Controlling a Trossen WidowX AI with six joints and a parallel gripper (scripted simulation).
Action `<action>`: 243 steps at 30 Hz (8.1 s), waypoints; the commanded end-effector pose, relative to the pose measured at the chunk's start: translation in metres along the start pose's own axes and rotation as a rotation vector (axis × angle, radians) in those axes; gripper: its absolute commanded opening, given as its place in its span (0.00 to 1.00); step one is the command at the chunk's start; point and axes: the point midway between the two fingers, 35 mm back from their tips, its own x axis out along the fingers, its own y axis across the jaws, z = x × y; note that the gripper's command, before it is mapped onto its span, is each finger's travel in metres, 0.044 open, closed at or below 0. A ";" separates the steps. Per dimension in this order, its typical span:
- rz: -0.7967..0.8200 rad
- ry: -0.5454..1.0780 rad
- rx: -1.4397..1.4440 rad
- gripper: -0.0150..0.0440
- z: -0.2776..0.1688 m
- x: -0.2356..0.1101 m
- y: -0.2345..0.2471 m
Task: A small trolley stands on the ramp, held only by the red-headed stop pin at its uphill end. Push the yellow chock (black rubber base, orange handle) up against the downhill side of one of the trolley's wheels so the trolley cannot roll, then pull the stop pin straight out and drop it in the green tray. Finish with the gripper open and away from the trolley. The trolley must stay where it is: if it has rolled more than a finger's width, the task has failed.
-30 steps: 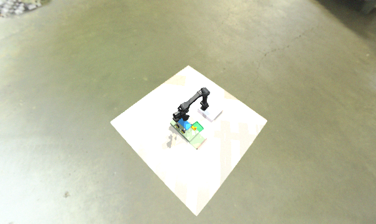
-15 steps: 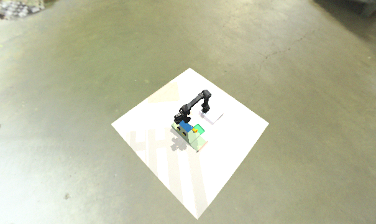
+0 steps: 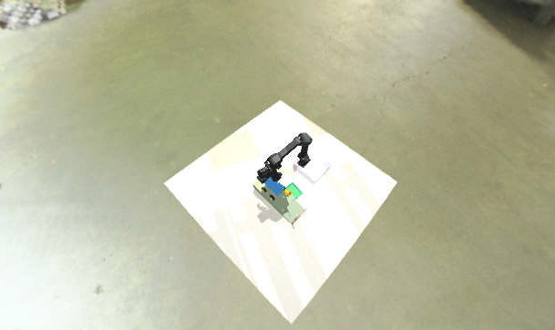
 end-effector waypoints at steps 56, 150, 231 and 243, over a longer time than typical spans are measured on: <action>-0.006 0.007 0.006 0.25 -0.021 -0.019 0.000; 0.002 -0.012 0.004 0.25 0.159 -0.036 0.083; -0.239 -0.275 -1.429 0.25 0.178 -0.017 0.106; -0.357 -0.381 -1.411 0.25 0.201 0.013 0.105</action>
